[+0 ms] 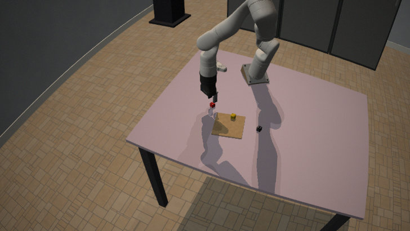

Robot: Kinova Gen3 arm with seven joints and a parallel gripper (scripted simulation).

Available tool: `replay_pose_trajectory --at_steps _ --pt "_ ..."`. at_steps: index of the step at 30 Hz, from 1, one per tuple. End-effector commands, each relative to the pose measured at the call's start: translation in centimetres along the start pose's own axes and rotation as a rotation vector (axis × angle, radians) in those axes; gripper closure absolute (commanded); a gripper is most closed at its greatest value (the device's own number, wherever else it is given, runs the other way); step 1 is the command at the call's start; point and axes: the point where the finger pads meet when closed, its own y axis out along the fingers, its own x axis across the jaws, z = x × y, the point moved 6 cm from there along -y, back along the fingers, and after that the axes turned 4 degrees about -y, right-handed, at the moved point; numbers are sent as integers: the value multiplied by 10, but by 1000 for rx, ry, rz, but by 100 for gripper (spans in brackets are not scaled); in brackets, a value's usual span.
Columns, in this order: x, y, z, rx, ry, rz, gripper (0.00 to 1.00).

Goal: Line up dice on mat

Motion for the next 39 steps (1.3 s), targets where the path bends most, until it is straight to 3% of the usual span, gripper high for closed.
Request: replay_pose_trajectory --at_steps 1,13,39 --pt "-1 4 1 4 3 1 30" --pt "-1 15 1 4 3 1 30" --pt "-1 17 1 4 3 1 30"
